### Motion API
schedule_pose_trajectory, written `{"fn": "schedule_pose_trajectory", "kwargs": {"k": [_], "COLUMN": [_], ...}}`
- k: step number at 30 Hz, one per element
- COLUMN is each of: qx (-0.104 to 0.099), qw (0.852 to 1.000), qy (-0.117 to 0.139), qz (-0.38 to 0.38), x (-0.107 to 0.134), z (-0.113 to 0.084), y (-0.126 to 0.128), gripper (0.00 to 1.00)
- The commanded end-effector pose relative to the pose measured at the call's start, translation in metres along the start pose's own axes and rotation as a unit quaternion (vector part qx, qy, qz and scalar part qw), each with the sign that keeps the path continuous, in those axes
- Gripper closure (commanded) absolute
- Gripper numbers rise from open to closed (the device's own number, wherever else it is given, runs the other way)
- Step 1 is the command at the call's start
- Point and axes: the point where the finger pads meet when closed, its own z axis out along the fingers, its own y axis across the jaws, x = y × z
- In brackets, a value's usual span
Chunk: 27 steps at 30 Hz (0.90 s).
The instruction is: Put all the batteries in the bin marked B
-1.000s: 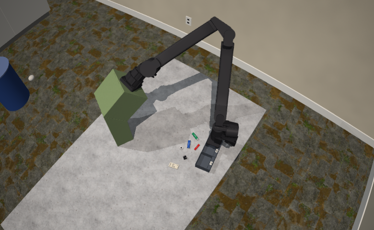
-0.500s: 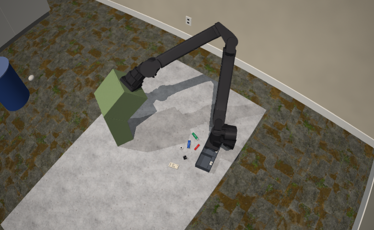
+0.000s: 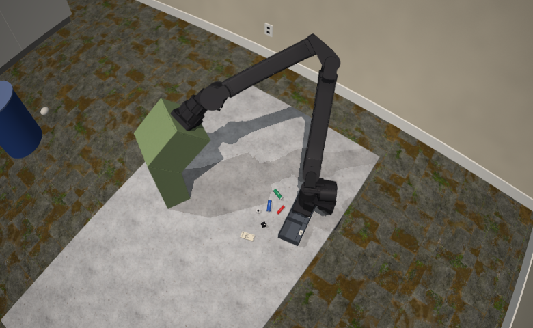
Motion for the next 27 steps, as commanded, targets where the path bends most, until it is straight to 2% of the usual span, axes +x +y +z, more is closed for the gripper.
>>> {"fn": "schedule_pose_trajectory", "kwargs": {"k": [1,27], "qx": [0.002,0.004], "qw": [1.0,1.0], "qy": [0.003,0.002], "qz": [0.005,0.007], "x": [0.0061,0.0089], "z": [0.0061,0.0043], "y": [-0.0073,-0.0156], "gripper": [0.91,0.91]}}
